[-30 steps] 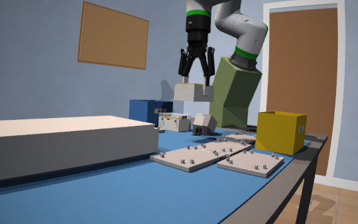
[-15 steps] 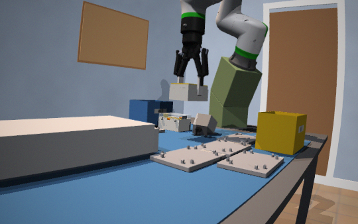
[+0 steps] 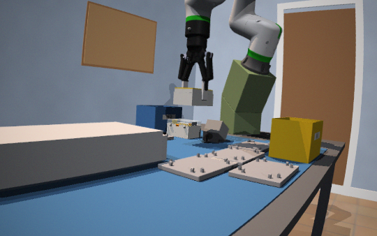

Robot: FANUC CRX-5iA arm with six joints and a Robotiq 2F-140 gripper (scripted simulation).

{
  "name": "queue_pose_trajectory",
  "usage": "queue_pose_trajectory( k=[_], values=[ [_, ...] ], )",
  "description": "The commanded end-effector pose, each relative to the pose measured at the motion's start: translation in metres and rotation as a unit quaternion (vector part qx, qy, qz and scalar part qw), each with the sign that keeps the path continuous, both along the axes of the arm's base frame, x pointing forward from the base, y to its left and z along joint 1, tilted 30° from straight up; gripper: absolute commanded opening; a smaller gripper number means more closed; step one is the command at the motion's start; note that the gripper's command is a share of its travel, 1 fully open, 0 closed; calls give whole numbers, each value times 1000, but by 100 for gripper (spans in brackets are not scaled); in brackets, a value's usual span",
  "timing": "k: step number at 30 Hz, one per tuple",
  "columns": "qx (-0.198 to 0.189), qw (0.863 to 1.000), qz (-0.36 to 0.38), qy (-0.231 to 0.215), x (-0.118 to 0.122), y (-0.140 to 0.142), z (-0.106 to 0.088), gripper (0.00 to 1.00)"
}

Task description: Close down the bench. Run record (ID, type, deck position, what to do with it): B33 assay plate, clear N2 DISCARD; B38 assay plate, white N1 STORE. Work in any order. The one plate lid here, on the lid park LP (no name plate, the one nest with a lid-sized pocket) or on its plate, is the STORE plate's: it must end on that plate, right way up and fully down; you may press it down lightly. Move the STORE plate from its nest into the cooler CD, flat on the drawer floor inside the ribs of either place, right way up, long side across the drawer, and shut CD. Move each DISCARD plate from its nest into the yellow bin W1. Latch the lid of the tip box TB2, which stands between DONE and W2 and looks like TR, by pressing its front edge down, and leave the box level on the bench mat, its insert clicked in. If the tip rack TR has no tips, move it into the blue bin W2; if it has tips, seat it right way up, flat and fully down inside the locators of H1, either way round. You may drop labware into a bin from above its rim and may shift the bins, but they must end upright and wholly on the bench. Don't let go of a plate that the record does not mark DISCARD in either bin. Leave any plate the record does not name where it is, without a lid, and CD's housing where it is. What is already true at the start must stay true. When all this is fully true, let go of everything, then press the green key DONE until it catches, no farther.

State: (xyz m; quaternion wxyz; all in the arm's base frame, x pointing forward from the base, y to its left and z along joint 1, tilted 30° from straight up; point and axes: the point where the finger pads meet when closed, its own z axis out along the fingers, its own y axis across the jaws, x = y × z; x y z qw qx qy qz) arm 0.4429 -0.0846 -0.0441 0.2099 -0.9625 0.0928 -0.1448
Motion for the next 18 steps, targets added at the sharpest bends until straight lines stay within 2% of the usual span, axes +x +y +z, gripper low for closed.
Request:
queue_pose_trajectory(
  k=[1,18],
  values=[
    [0,1000,0,0,-3,-5,-3,0],
    [0,1000,0,0,-20,-36,-23,0]
  ],
)
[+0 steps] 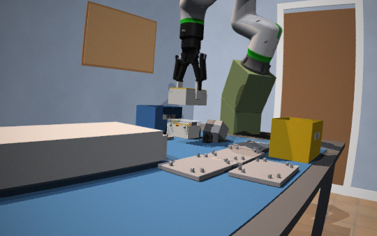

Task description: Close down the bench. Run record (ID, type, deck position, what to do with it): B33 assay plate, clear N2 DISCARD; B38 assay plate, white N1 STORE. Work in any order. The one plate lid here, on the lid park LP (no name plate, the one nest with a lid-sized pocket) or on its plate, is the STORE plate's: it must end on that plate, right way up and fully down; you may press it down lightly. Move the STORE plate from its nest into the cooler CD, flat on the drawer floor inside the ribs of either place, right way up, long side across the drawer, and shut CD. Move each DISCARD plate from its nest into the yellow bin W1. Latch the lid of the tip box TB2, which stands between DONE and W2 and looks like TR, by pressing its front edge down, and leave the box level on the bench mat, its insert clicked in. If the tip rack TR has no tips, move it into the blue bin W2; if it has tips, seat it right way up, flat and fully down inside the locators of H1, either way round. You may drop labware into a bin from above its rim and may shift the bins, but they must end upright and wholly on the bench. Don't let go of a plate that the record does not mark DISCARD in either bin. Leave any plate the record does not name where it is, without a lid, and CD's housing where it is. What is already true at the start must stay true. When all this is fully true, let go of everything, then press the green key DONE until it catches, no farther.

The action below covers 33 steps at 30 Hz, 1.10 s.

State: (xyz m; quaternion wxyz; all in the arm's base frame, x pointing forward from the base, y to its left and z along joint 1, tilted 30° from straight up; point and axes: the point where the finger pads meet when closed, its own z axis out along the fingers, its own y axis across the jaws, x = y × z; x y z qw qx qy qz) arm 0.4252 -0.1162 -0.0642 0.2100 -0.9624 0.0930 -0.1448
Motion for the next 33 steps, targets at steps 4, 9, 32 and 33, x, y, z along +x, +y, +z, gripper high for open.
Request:
queue_pose_trajectory(
  k=[4,9,32,33],
  values=[
    [0,1000,0,0,-7,-12,-8,0],
    [0,1000,0,0,-12,-22,-14,0],
    [0,1000,0,0,-34,-61,-39,0],
    [0,1000,0,0,-35,-63,-40,0]
  ],
)
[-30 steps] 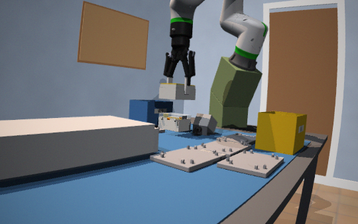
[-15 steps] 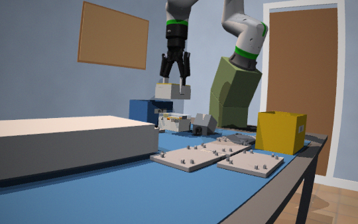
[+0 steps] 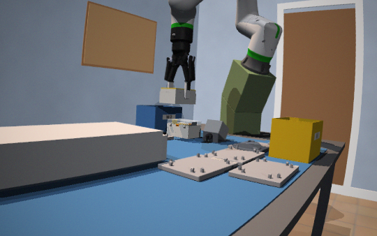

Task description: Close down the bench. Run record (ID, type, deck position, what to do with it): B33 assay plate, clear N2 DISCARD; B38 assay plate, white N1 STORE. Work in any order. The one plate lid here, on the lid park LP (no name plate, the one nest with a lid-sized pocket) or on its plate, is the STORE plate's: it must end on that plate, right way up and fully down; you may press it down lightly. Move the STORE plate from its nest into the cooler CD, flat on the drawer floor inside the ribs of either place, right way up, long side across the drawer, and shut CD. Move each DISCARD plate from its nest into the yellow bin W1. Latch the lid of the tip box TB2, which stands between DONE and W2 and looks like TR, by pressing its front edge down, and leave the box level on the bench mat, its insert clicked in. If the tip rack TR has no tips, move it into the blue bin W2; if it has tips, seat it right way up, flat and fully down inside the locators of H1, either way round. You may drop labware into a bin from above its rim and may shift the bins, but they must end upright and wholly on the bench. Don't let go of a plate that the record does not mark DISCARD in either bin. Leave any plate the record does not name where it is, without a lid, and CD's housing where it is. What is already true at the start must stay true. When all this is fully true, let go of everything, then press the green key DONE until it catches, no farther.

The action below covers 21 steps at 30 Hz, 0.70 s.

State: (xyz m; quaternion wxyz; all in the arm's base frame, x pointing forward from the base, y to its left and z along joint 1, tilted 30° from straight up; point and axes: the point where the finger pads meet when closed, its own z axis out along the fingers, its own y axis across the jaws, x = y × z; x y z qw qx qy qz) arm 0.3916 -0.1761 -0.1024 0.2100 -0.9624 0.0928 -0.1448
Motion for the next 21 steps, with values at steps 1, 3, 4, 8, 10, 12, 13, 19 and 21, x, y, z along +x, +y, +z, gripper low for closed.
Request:
queue_pose_trajectory(
  k=[1,3,4,8,10,12,13,19,21],
  values=[
    [0,1000,0,0,-3,-5,-3,0],
    [0,1000,0,0,-5,-9,-6,0],
    [0,1000,0,0,-6,-11,-7,0],
    [0,1000,0,0,-11,-19,-12,0],
    [0,1000,0,0,-13,-23,-15,0],
    [0,1000,0,0,-15,-28,-17,0],
    [0,1000,0,0,-16,-30,-19,0],
    [0,1000,0,0,-21,-38,-24,0],
    [0,1000,0,0,-23,-42,-26,0]
  ],
)
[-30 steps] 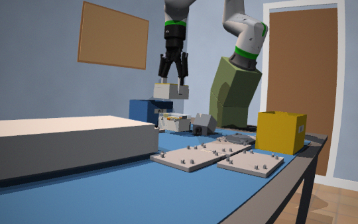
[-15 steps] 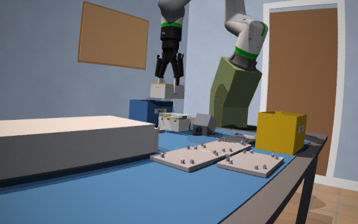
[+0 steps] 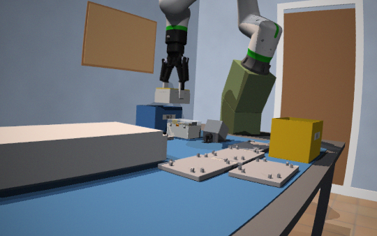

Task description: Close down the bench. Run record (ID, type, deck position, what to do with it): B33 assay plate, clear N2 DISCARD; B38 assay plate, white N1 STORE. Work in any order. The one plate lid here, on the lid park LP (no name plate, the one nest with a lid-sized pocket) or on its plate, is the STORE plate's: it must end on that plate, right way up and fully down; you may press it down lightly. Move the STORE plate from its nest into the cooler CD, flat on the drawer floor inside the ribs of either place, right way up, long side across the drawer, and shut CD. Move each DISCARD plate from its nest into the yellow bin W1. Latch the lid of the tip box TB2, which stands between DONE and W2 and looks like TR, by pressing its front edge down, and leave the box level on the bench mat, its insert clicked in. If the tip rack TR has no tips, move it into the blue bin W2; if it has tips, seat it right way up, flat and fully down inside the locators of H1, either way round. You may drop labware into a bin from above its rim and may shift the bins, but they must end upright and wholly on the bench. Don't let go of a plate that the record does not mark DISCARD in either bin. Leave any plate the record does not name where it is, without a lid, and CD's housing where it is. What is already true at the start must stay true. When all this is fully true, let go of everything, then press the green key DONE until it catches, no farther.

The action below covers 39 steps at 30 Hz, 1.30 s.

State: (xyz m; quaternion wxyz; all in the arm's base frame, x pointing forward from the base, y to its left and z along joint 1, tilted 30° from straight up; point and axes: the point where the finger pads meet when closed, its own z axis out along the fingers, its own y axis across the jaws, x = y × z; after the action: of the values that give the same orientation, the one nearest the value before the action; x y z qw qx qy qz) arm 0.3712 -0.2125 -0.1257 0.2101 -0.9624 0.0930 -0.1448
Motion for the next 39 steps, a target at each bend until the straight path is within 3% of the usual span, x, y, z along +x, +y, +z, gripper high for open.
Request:
queue_pose_trajectory(
  k=[1,39],
  values=[
    [0,1000,0,0,-4,-7,-4,0],
    [0,1000,0,0,-43,-76,-49,0]
  ],
)
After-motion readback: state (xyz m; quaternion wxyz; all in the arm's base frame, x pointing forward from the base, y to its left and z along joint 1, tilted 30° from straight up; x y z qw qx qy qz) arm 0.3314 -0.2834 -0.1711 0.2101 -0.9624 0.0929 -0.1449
